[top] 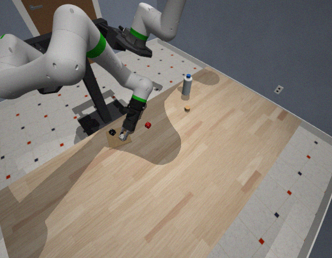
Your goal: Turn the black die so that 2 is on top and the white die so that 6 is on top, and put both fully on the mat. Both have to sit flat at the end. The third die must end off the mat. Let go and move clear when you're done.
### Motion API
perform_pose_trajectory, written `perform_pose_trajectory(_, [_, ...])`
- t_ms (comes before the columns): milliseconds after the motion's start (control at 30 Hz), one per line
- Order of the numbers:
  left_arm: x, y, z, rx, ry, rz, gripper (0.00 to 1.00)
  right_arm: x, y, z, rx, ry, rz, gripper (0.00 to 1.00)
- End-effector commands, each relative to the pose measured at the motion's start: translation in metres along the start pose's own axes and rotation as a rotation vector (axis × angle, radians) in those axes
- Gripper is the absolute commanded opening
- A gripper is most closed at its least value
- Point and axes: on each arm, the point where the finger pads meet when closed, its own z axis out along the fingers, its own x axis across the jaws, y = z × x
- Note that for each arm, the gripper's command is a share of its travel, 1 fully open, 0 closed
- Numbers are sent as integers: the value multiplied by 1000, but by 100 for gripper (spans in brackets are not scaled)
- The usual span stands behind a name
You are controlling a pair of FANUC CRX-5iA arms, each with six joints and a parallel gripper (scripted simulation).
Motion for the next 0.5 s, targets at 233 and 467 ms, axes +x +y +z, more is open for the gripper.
perform_pose_trajectory(233, [0,0,-1,-2,0,0,100,-1,-23,-23,0,-1,1,57])
perform_pose_trajectory(467, [0,0,-1,-2,0,0,100,-1,-39,-39,0,-1,1,57])
